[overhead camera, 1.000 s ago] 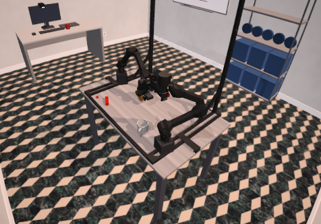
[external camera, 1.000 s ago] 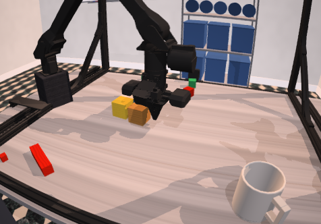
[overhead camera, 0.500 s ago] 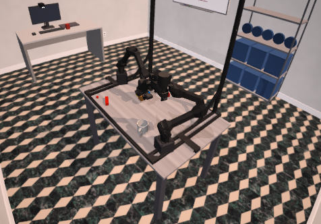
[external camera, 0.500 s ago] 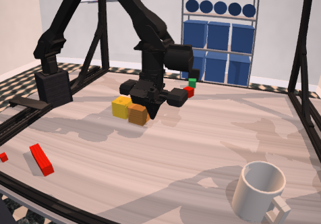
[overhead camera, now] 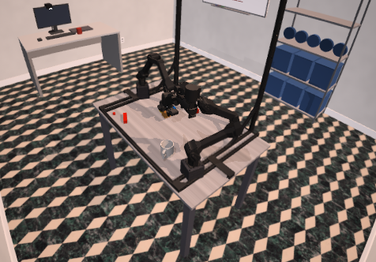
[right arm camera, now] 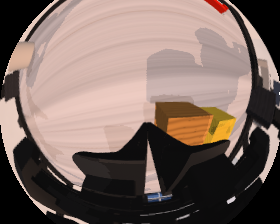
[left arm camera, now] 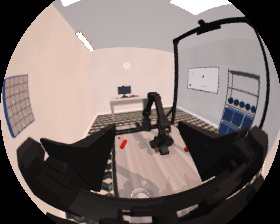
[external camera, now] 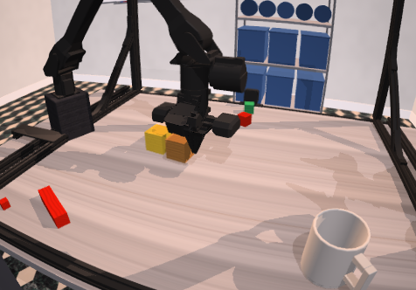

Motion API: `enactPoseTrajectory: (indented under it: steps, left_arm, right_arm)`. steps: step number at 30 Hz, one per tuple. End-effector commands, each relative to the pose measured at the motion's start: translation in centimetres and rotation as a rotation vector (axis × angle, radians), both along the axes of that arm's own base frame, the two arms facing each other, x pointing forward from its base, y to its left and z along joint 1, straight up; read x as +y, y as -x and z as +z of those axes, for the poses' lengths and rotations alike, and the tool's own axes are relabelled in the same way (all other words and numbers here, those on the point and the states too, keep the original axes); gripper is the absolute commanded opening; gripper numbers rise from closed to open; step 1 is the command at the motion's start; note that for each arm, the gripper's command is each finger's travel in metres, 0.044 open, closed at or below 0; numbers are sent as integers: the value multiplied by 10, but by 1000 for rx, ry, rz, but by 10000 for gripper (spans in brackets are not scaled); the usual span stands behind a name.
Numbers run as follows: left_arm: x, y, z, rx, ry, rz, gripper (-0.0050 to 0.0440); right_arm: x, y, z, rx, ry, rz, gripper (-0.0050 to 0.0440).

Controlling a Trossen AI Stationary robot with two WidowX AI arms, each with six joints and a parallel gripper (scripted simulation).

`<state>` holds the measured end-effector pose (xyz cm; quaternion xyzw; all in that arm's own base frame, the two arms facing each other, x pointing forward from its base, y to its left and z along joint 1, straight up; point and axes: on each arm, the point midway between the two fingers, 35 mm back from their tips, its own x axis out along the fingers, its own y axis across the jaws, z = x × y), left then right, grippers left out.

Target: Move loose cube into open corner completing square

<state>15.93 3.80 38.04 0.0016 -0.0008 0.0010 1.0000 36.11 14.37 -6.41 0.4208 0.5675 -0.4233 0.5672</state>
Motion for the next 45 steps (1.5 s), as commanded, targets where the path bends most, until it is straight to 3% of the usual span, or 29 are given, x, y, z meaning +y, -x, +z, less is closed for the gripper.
enactPoseTrajectory:
  steps: [1,30,45]
  left_arm:
    - [0,0,0,0,4,-2,400]
    - [0,0,0,0,4,-2,400]
    - [0,0,0,0,4,-2,400]
  right_arm:
    - [-1,4,3,-2,-3,-2,0]
    - [-4,14,3,-2,-3,-2,0]
    - [6,-19,2,-4,-2,-1,0]
